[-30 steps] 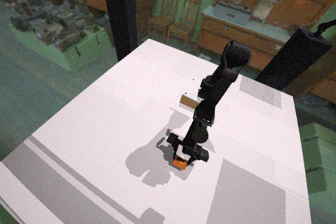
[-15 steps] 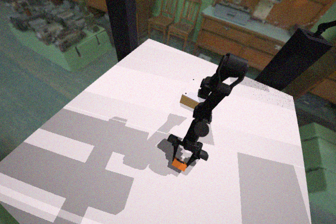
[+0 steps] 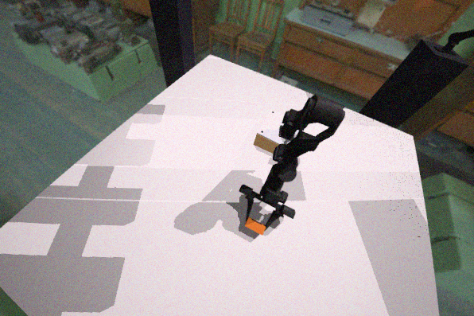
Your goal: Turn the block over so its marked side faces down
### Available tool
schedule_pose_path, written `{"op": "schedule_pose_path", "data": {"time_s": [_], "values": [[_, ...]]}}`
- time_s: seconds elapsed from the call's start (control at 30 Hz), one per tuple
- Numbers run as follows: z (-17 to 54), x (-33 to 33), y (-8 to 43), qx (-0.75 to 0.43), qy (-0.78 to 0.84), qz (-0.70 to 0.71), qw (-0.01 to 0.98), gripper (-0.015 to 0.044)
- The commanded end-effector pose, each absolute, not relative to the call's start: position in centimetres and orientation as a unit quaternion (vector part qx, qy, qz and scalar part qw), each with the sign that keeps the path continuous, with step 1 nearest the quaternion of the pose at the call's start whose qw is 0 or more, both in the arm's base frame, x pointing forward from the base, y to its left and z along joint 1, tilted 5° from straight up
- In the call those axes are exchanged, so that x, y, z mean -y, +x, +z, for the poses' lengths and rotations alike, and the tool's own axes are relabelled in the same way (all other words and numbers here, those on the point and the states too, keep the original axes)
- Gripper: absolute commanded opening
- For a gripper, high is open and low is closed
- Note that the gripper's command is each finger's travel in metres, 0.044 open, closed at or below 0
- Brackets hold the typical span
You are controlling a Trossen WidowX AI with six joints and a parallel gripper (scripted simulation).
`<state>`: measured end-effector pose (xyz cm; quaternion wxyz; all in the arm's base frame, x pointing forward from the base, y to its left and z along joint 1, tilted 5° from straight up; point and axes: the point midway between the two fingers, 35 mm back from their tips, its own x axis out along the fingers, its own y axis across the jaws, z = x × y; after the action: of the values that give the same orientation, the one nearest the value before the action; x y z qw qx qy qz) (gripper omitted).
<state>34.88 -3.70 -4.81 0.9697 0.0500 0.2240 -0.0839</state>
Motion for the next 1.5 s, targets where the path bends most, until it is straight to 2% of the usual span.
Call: {"op": "schedule_pose_path", "data": {"time_s": [0.0,0.43,1.0,1.47], "values": [[-4.53,3.77,34.61,-0.215,0.051,-0.087,0.971,0.0000],[-4.53,3.77,34.61,-0.215,0.051,-0.087,0.971,0.0000],[-4.53,3.77,34.61,-0.215,0.051,-0.087,0.971,0.0440],[-4.53,3.77,34.61,-0.215,0.051,-0.087,0.971,0.0440]]}}
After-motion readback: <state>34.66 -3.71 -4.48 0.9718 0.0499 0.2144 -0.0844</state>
